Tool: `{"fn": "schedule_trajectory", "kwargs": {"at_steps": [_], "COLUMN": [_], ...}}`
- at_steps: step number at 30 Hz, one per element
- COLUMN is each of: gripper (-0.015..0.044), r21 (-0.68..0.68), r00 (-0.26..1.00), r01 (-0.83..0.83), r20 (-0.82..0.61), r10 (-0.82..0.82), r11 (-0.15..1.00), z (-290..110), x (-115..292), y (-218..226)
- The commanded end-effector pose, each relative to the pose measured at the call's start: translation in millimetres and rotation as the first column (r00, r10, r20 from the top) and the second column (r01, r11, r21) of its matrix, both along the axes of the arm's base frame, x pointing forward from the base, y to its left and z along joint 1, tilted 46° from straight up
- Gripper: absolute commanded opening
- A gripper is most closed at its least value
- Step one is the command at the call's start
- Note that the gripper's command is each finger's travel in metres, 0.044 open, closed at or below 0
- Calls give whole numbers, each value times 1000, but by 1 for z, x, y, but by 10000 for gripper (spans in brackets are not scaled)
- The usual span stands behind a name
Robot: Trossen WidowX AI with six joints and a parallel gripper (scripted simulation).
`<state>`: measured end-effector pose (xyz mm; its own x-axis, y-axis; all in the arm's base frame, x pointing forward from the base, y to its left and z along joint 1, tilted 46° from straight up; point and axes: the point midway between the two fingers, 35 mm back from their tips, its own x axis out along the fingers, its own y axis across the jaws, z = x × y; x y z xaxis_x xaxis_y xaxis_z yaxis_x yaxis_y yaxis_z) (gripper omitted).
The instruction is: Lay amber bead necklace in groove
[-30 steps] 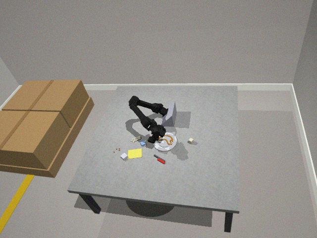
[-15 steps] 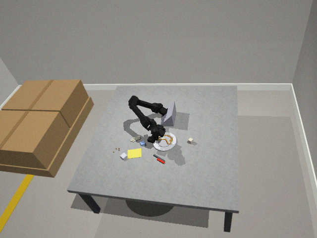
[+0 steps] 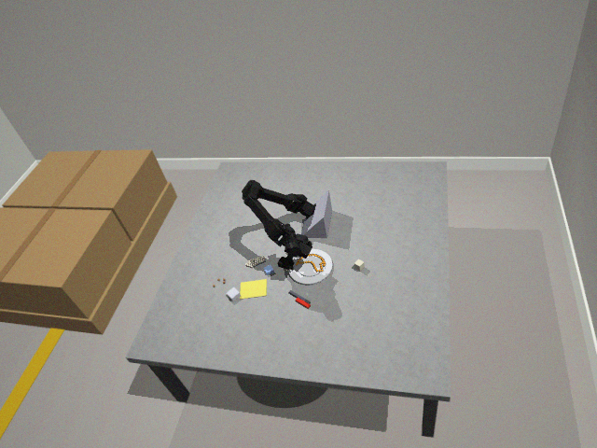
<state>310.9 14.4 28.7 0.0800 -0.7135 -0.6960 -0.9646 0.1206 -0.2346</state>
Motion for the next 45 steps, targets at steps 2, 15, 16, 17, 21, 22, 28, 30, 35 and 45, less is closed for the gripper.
{"fn": "schedule_trajectory", "kwargs": {"at_steps": [2,15,16,17,21,22,28,30,35,45], "gripper": [440,440,440,440,440,414,256,204,120,120], "r21": [0,0,0,0,0,1,106,172,382,626], "r00": [1000,1000,1000,1000,1000,1000,868,760,383,-96], "r01": [7,7,7,7,7,18,344,445,613,634], "r20": [-2,-2,-2,-2,-2,9,344,448,622,646], "r10": [-7,-7,-7,-7,-7,-18,-359,-472,-683,-757], "r11": [1000,1000,1000,1000,1000,1000,933,879,691,454], "z": [2,2,2,2,2,2,3,3,4,6], "x": [0,0,0,0,0,0,-1,-2,-3,-5], "y": [2,2,2,2,2,2,9,12,18,26]}}
